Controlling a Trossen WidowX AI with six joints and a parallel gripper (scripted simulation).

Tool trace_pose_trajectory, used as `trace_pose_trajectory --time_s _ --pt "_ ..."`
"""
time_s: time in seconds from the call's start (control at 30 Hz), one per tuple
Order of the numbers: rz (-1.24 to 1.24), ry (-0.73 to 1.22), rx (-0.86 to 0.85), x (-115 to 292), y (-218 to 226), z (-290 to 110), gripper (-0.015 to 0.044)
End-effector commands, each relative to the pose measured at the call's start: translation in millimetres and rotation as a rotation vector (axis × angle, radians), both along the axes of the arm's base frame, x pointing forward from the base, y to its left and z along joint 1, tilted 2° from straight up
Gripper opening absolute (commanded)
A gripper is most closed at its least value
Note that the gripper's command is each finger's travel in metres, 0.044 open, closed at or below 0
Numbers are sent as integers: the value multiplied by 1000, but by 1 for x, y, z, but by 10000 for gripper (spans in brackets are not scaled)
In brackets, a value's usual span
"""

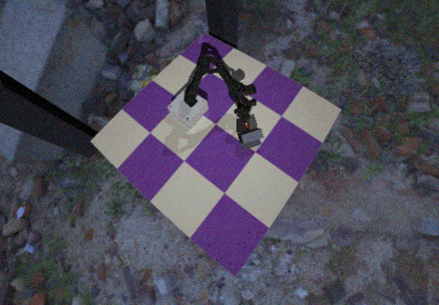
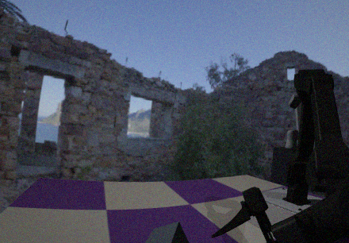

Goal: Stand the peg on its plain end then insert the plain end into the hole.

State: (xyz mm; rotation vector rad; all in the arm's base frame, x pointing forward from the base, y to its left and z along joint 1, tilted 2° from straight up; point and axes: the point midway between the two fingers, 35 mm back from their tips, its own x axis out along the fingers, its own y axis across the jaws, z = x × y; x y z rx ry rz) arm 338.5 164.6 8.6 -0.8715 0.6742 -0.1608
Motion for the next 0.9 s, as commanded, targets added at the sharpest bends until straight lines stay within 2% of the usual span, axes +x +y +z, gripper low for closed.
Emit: trace_pose_trajectory --time_s 0.0,0.87 --pt "-5 -11 7 -5 4 6 440" --pt "2 -14 3 -40 21 17 440"
